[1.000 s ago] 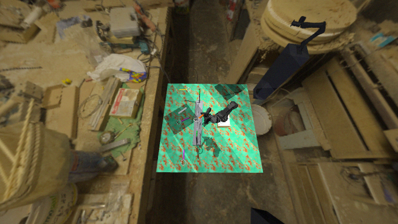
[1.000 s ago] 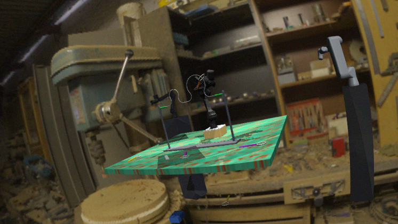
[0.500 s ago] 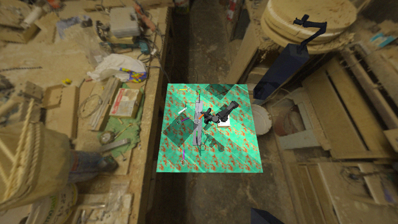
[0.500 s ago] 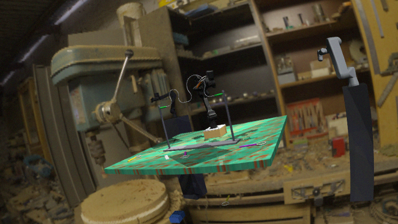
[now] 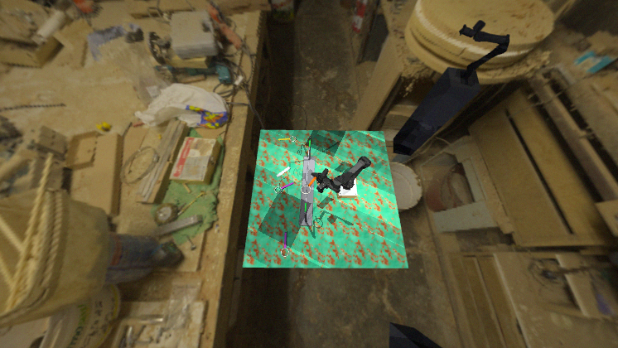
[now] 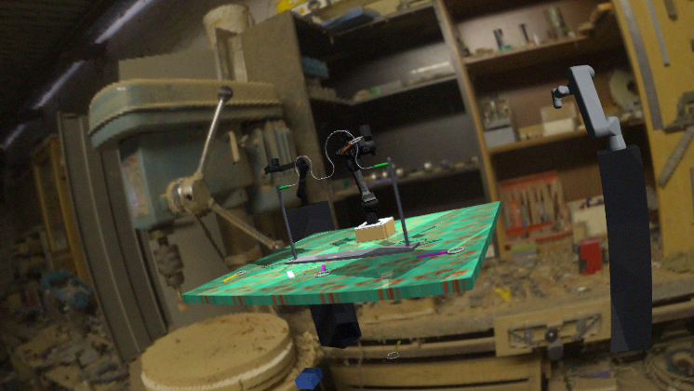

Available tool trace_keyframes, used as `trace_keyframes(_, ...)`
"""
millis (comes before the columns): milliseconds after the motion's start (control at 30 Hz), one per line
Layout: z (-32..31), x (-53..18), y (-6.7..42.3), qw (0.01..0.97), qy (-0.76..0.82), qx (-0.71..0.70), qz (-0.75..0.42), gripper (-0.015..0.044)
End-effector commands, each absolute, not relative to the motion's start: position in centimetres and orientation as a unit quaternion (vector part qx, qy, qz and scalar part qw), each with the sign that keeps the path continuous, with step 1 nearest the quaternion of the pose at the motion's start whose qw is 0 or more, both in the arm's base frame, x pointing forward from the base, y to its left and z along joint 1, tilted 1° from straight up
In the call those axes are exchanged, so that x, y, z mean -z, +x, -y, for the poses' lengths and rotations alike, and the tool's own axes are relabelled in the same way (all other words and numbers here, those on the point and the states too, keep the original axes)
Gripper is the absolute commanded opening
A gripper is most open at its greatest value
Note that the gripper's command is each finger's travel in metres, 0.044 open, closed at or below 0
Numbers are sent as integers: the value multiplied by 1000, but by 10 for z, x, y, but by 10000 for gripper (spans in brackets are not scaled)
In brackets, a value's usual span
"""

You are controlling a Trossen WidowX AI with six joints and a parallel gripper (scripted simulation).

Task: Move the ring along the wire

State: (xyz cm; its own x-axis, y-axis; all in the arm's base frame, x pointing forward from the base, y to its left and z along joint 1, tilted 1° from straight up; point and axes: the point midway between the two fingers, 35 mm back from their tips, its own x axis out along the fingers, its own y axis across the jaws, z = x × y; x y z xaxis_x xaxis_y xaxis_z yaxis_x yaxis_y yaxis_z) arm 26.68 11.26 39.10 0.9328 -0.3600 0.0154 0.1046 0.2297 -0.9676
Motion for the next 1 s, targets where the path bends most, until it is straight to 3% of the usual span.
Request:
trace_keyframes(0,-109,-394,265,766,-616,157,-101,-150)
trace_keyframes(967,-108,-408,264,642,-740,193,-55,-150)
